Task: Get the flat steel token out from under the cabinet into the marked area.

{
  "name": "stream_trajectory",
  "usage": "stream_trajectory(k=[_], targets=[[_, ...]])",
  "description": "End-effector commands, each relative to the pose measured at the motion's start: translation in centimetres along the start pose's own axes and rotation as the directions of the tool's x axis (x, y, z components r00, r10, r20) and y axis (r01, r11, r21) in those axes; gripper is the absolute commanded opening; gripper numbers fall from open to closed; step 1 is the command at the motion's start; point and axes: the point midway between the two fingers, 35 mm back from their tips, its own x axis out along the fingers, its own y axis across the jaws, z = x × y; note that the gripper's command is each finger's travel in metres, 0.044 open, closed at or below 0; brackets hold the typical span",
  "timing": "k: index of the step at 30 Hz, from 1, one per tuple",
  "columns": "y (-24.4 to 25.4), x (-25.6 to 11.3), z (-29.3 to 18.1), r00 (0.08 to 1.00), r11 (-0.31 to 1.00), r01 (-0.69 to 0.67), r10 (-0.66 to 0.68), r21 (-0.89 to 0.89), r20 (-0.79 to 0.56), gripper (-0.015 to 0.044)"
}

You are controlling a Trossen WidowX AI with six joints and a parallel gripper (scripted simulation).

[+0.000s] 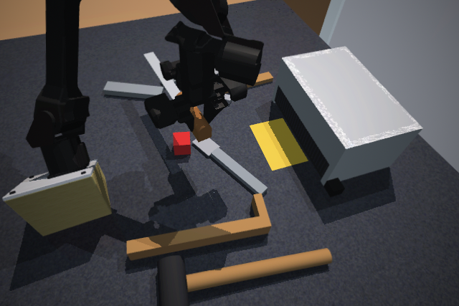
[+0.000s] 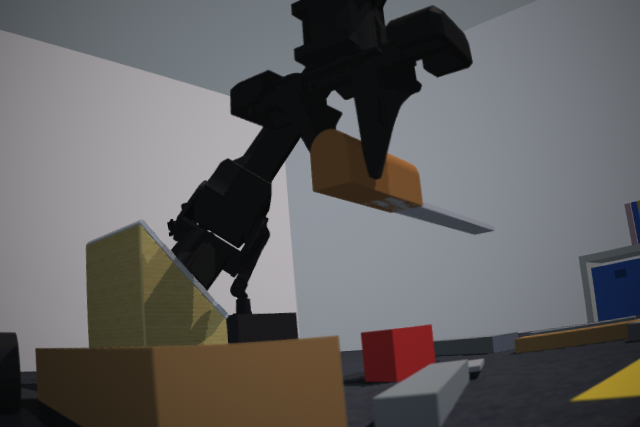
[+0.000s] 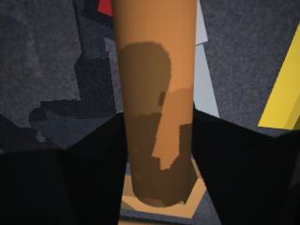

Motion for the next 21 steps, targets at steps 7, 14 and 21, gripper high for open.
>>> stream_trajectory(k=[7,14,21], targets=[[0.0,-0.2,1.8,1.0,1.0,0.012,-0.012,0.006,0.009,0.0],[0.0,-0.2,2.8,1.0,1.0,0.012,-0.012,0.007,0.01,0.0],[0.0,-0.2,3.8,1.0,1.0,0.012,-0.012,0.007,0.01,0.0]])
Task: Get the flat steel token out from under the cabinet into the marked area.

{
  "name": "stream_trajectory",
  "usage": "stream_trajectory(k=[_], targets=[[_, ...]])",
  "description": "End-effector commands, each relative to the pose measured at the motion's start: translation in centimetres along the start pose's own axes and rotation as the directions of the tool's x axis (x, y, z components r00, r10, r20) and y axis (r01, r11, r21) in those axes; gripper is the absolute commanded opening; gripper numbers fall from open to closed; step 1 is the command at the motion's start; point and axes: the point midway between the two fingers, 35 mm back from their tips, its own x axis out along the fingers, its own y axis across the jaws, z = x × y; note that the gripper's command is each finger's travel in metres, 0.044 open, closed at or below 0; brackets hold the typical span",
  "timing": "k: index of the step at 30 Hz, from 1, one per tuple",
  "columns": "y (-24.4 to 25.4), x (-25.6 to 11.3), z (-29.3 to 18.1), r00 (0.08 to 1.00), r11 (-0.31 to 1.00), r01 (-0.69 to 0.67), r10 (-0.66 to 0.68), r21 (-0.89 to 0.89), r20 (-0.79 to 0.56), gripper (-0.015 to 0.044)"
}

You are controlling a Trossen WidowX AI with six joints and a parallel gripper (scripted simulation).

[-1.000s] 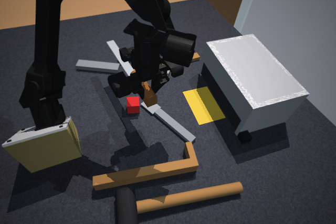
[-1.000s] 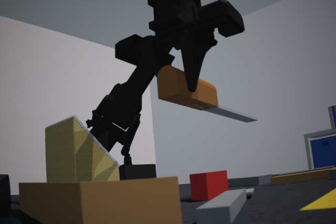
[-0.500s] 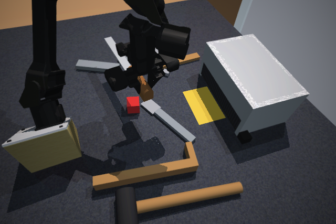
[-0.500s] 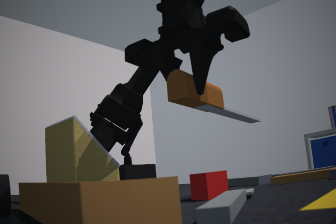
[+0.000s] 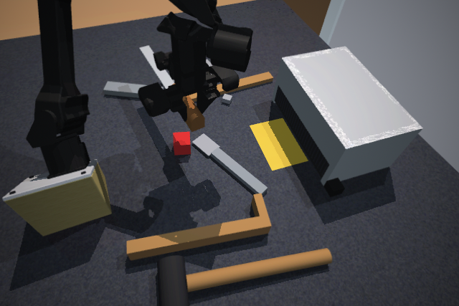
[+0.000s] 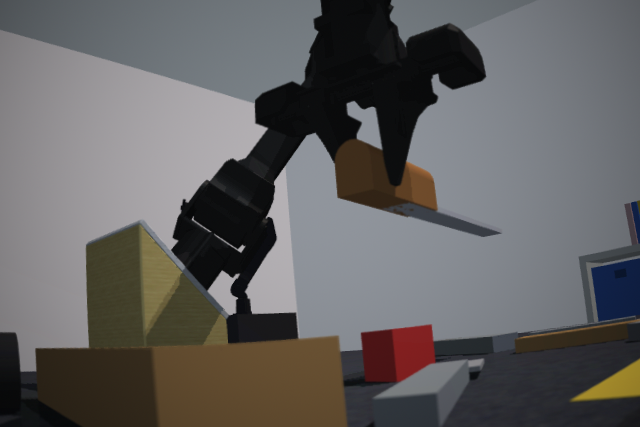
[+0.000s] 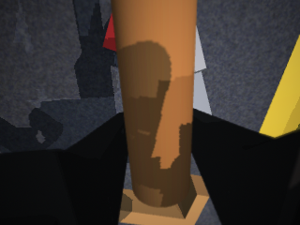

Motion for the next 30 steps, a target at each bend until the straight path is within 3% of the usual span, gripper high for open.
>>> stream_trajectory(k=[1,30], targets=[[0.0,-0.1,0.9,1.0,1.0,0.012,-0.012,0.005,0.01,0.0],[0.1,-0.2,5.4,1.0,1.0,0.012,-0.012,0.006,0.012,0.0]])
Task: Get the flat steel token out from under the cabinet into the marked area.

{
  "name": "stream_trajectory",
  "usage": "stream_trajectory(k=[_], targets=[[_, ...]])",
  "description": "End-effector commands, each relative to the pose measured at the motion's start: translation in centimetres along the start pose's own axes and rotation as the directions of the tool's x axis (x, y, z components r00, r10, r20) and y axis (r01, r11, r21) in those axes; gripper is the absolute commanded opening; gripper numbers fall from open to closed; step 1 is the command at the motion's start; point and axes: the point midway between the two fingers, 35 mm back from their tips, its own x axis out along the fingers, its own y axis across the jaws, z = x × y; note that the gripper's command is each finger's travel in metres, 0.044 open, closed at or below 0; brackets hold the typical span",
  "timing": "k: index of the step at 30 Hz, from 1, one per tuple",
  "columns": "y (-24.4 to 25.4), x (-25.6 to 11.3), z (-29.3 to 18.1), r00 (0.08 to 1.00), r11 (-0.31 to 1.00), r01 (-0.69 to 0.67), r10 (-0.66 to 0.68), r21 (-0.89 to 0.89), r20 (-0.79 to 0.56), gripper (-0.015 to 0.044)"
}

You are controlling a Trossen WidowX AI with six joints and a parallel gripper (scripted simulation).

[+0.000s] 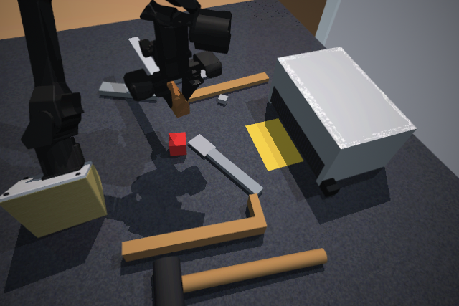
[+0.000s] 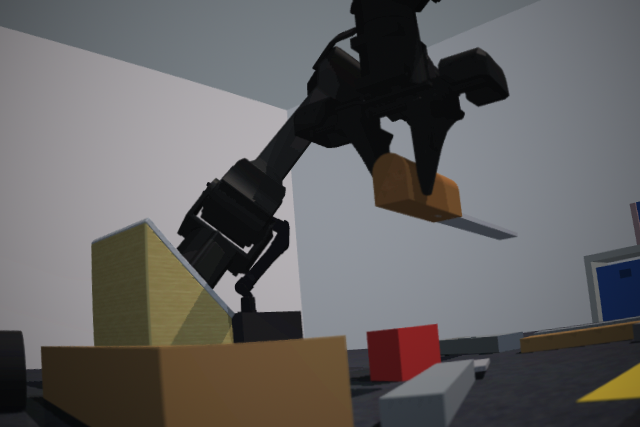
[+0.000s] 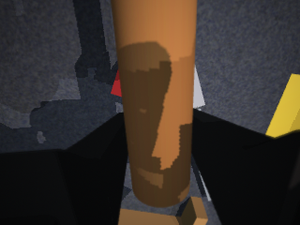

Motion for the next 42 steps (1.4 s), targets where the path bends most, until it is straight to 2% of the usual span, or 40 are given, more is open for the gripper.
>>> stream_trajectory(k=[1,24,42], targets=[[0.0,-0.2,1.0,1.0,1.0,0.013,-0.013,0.003,0.01,0.0],[0.1,-0.2,4.9,1.0,1.0,0.013,-0.013,0.003,0.012,0.0],[0.1,-0.1,4.1,1.0,0.991,0.007,-0.008,0.135,0.008,0.0]])
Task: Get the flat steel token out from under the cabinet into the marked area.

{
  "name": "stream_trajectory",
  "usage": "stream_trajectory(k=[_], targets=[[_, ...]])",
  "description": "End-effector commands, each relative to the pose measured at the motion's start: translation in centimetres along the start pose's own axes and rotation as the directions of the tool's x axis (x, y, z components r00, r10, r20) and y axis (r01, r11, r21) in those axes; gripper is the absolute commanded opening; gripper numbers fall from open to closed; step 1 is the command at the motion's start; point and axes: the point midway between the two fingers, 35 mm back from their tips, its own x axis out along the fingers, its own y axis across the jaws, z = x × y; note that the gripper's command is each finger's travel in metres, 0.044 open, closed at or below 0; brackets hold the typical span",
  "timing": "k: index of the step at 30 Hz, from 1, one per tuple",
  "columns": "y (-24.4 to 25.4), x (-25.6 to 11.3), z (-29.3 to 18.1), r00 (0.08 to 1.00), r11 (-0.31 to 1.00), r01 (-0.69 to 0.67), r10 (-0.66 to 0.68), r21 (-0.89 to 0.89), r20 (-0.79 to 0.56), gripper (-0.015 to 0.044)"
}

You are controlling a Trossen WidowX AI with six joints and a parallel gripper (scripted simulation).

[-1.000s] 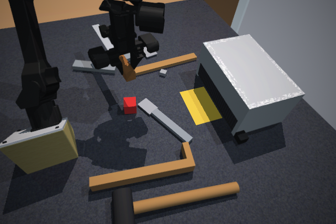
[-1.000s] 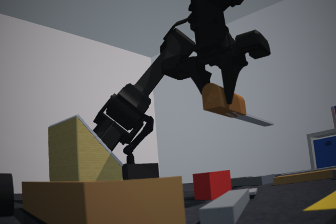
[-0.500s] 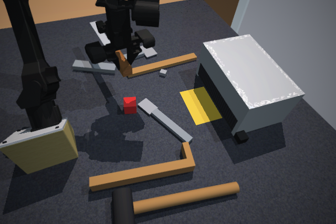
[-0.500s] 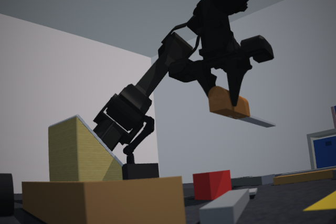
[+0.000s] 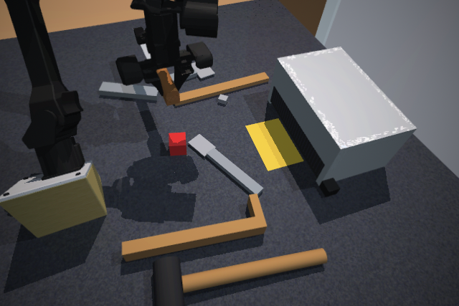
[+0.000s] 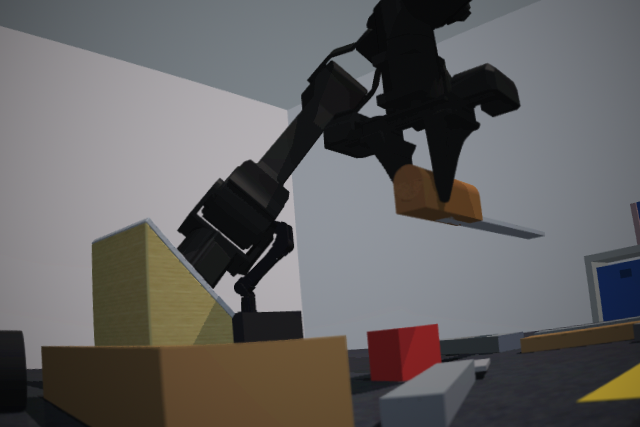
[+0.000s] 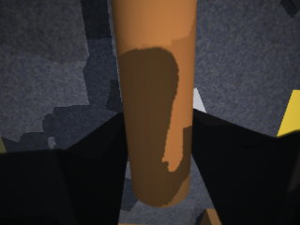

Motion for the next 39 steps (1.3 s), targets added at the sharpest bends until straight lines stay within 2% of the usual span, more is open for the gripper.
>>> stream_trajectory(k=[1,39], targets=[[-0.02,-0.11,-0.01,1.0,0.999,0.008,-0.008,0.04,0.008,0.0],[0.01,-0.15,-0.04,1.0,0.941,0.007,-0.011,0.338,0.01,0.0]])
